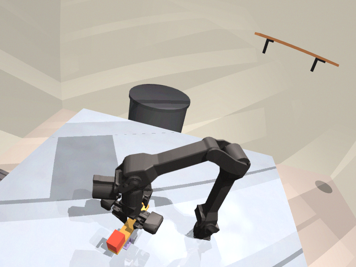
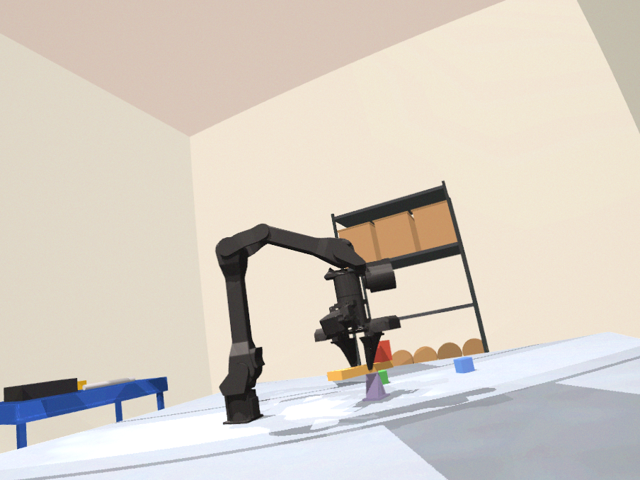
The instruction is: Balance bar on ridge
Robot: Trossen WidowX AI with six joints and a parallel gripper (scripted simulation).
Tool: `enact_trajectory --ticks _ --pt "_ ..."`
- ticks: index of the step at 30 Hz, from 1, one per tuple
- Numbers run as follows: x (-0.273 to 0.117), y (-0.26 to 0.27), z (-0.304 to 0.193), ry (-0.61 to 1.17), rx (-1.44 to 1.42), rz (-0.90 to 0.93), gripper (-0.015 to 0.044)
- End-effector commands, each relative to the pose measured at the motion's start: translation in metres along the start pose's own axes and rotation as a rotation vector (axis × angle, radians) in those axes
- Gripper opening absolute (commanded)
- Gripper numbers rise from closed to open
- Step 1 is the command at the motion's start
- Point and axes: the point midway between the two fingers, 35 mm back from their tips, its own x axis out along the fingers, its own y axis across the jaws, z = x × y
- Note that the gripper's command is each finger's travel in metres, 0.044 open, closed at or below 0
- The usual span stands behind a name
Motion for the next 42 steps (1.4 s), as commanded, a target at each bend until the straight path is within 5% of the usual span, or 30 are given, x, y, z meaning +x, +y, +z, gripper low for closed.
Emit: enact_trajectory --ticks 1,42 --pt "0.0005 0.0002 -0.0007 0.004 0.002 0.001 0.0000" --pt "0.0040 -0.0002 0.0000 0.004 0.002 0.001 0.0000"
